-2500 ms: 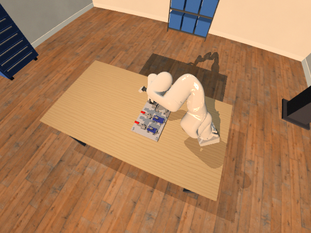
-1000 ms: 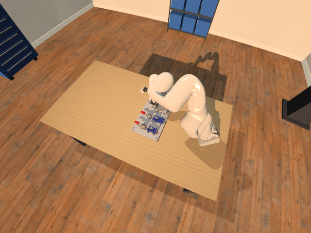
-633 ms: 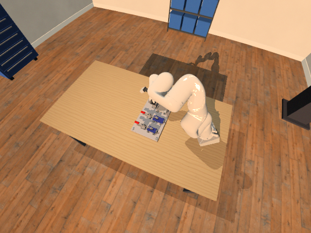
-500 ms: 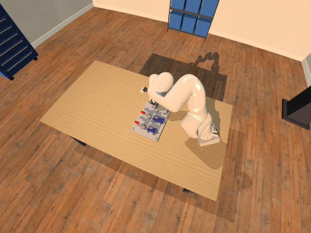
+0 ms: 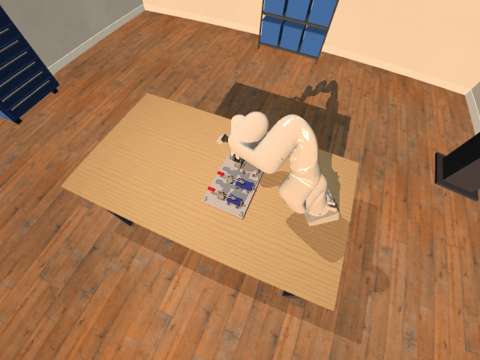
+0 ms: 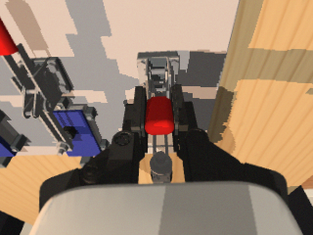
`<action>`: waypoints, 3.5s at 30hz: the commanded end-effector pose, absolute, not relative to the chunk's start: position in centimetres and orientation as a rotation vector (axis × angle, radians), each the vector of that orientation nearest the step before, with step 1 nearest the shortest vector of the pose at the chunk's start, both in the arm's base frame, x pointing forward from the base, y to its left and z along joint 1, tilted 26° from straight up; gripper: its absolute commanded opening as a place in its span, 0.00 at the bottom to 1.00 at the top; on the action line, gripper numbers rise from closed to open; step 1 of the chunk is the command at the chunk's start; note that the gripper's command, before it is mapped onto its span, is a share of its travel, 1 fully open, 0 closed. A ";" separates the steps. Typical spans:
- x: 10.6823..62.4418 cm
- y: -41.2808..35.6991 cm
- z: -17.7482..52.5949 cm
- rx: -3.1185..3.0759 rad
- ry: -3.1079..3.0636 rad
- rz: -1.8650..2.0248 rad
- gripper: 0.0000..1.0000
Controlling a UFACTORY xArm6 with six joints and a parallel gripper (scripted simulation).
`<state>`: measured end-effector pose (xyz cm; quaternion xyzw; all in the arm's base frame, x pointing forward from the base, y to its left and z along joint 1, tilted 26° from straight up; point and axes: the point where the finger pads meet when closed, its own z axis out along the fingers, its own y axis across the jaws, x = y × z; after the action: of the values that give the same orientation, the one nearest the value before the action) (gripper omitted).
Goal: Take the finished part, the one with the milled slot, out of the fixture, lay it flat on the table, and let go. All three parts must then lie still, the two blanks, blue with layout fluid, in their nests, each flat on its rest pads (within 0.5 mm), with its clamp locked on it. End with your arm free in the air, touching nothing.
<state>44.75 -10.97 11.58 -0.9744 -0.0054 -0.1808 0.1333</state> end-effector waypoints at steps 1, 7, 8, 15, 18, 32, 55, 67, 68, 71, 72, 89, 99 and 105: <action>44.8 -11.0 11.7 -2.827 -0.016 -0.529 0.00; 44.8 -11.0 11.7 -2.827 -0.016 -0.529 0.00; 44.8 -11.0 11.7 -2.827 -0.016 -0.529 0.00; 44.8 -11.0 11.7 -2.827 -0.016 -0.529 0.00; 44.8 -11.0 11.7 -2.827 -0.016 -0.529 0.47; 44.8 -11.0 11.7 -2.827 -0.016 -0.530 0.47; 44.4 -11.3 12.6 -2.827 -0.016 -0.529 0.47; 43.3 -12.1 15.4 -2.827 -0.016 -0.529 0.47; 43.2 -12.2 15.6 -2.827 -0.016 -0.529 0.47; 43.1 -12.3 16.0 -2.827 -0.016 -0.529 0.47; 43.1 -12.3 16.0 -2.827 -0.016 -0.529 0.47; 43.0 -12.3 16.2 -2.827 -0.016 -0.529 0.47; 43.1 -12.3 16.0 -2.827 -0.016 -0.529 1.00; 43.2 -12.2 15.7 -2.827 -0.016 -0.529 1.00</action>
<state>43.06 -12.16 15.65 -0.9744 -0.0054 -0.1807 0.1334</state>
